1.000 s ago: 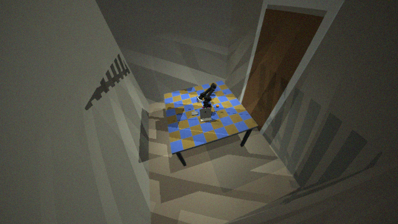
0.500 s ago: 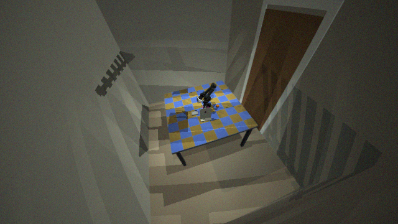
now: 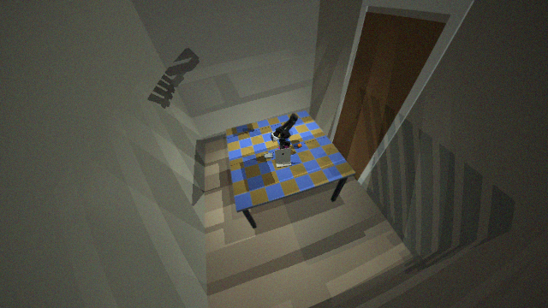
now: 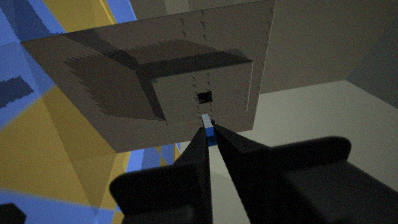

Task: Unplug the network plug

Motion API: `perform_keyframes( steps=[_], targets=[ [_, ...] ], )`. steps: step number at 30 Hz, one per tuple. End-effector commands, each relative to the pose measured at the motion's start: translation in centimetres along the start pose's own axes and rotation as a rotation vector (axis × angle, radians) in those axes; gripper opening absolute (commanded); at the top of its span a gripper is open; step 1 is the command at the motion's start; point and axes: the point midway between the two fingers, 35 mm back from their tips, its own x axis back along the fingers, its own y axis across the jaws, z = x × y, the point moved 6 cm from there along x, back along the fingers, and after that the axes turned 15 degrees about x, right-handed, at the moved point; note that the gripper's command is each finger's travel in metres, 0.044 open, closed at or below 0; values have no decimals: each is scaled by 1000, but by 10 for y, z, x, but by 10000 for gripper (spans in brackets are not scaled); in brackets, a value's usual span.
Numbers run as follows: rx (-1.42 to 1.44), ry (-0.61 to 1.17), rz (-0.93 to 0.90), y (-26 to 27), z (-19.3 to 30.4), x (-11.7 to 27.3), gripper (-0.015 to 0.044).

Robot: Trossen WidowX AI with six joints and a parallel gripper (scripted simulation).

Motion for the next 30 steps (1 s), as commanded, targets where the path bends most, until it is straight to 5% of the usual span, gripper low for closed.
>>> perform_keyframes(
  steps=[1,30],
  targets=[
    [3,-4,2,0,1,4,0],
    [3,-3,1,2,8,19,0]
  ],
)
